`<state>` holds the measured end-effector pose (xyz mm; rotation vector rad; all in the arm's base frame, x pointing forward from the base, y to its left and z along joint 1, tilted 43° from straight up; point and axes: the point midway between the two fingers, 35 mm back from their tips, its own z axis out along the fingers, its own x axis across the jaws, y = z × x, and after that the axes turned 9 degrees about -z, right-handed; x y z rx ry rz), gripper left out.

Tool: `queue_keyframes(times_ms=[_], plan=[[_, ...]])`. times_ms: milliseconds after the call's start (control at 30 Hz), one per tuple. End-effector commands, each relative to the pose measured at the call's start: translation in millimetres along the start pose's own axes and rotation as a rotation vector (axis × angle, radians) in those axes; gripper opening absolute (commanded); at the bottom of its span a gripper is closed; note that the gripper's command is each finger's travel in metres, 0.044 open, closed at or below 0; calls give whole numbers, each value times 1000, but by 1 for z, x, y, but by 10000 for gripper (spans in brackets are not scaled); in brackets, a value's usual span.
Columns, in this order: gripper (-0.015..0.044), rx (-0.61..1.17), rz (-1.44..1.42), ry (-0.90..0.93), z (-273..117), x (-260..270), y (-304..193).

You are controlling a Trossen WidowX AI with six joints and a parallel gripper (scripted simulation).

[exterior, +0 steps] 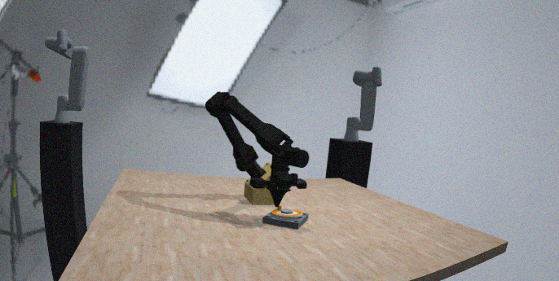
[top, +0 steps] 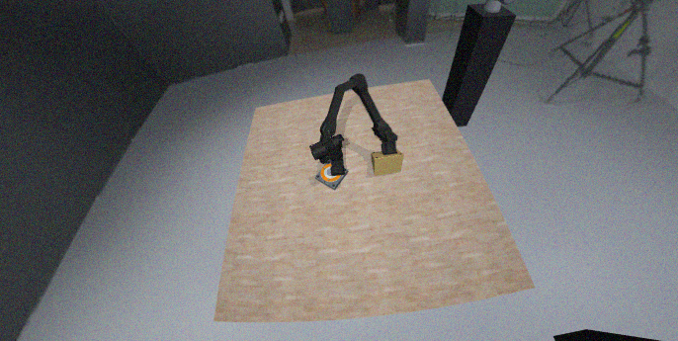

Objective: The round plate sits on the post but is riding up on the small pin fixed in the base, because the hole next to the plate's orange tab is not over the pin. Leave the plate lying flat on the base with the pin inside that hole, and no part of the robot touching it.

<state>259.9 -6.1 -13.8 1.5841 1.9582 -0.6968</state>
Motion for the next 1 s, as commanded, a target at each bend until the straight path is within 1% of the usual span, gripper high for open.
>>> queue_keyframes(times_ms=[0,967], plan=[[0,21,-8,9,4,5,-7],[0,21,-8,10,4,9,-6]])
